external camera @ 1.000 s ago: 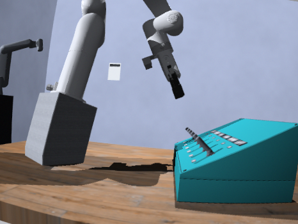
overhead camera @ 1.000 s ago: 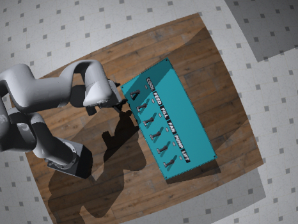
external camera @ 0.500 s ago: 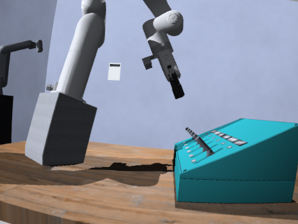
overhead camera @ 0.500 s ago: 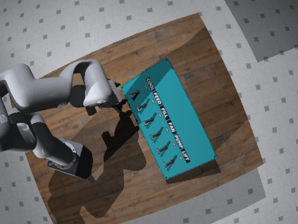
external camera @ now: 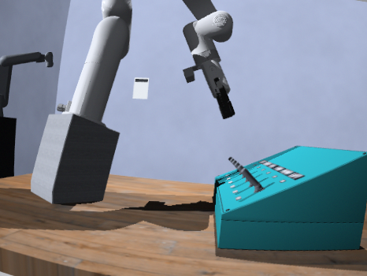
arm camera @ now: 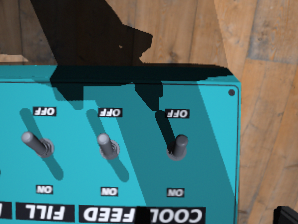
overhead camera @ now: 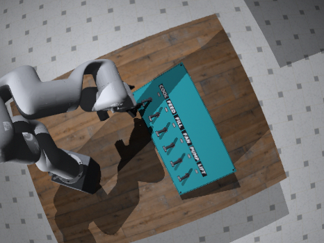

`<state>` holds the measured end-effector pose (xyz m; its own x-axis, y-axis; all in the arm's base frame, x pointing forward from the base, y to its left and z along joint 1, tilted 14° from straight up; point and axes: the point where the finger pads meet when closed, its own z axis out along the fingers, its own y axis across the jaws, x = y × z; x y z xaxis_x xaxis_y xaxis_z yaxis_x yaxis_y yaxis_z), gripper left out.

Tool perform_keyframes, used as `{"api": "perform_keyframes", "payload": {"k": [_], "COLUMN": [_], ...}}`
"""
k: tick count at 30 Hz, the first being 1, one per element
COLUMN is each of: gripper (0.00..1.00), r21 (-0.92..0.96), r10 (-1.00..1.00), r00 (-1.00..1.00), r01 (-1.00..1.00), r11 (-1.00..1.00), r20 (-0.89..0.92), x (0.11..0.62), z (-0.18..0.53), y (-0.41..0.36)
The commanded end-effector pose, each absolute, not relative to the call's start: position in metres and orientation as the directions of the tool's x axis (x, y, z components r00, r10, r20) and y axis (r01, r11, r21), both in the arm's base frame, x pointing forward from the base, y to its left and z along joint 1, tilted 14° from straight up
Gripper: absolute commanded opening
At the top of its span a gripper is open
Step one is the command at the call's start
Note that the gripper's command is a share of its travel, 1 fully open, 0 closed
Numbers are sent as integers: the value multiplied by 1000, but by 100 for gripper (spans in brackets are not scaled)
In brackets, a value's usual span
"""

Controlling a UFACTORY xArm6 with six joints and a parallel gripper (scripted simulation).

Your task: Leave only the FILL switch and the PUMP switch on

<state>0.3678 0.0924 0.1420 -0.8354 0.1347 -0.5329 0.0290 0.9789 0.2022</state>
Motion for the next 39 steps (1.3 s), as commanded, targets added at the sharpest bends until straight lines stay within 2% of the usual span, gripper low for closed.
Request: {"api": "perform_keyframes", "payload": {"k": [1, 6, 11, 12, 39], "gripper": [77, 77, 77, 100, 100], "r21": [203, 197, 194, 194, 194], "r10": [133, 135, 137, 137, 137], "r00": [-836, -835, -834, -834, -834], "r01": [27, 33, 36, 36, 36], "r11": [979, 980, 980, 980, 980], "r20": [-532, -534, -534, -534, -534], "x": [419, 458, 467, 467, 505], "z": [177, 205, 211, 211, 155], "y": [100, 104, 104, 104, 114]}}
